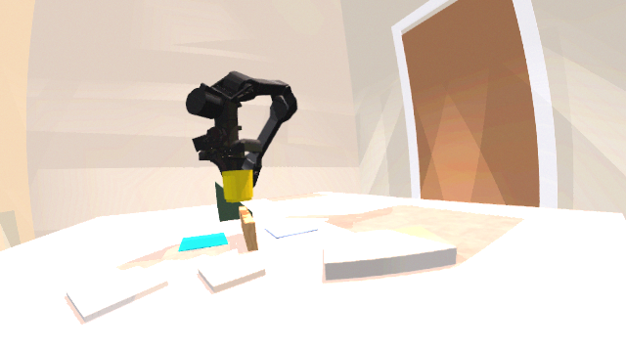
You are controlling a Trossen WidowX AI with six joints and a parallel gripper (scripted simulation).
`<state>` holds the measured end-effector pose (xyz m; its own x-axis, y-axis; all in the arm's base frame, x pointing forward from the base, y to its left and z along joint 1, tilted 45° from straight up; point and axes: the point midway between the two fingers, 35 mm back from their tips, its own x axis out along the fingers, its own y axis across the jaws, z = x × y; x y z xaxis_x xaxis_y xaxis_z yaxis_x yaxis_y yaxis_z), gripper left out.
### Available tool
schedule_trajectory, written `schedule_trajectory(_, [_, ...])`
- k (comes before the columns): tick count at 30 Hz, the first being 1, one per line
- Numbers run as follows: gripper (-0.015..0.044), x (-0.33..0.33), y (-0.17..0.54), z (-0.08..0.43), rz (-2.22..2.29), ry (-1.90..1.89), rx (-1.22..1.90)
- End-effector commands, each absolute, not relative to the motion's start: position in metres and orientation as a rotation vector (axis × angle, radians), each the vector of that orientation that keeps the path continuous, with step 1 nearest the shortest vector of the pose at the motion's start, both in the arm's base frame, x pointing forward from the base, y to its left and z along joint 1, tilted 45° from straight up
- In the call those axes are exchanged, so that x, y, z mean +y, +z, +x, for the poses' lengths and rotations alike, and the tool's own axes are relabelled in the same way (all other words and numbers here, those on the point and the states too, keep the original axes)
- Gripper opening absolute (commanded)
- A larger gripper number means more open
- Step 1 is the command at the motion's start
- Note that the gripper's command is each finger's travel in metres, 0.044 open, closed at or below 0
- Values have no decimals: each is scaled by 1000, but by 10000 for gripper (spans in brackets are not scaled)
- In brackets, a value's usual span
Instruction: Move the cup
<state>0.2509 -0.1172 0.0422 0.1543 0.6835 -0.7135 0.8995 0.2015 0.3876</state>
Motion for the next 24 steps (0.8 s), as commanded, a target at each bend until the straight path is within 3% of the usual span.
schedule_trajectory(1, [0, -125, 35, 249, 1531, -303, 1586])
schedule_trajectory(24, [0, -165, -4, 235, 1528, -306, 1584])
